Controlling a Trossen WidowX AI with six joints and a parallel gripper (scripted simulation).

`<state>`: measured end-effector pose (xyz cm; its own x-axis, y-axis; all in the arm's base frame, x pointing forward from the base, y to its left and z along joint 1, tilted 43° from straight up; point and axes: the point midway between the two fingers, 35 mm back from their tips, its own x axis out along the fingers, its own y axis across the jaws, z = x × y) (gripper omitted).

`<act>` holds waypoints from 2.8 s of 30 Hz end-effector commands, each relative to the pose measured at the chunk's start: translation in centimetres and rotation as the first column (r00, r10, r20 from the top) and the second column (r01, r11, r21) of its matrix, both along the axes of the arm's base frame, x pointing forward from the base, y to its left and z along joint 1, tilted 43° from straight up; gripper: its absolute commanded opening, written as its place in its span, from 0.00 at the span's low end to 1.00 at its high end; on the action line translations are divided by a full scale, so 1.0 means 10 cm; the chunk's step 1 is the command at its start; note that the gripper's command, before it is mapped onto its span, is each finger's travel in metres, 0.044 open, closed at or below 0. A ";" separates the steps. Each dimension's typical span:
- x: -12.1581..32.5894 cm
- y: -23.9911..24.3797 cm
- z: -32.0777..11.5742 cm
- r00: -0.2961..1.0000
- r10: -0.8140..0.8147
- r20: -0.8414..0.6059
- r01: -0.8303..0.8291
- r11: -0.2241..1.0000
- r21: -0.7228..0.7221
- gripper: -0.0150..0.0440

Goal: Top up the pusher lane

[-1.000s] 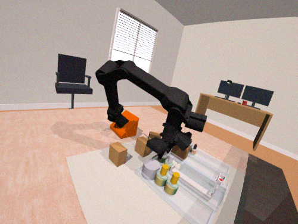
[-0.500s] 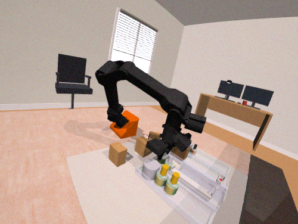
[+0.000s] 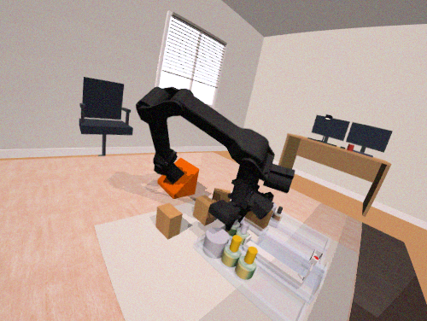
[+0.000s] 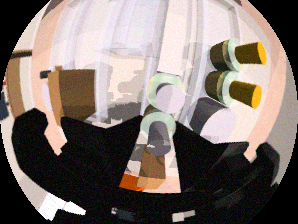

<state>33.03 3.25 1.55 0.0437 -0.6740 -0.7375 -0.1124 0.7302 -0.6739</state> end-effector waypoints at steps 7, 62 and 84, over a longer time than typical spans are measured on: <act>0.05 -0.04 0.00 1.000 0.003 0.023 -0.003 1.000 -0.008 0.25; -0.04 -0.07 -0.01 1.000 0.003 0.023 -0.003 1.000 -0.008 0.25; -0.09 -0.05 -0.03 1.000 0.003 0.022 -0.003 1.000 -0.008 0.25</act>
<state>32.23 2.72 1.19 0.0598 -0.6788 -0.7319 -0.1063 0.7247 -0.6808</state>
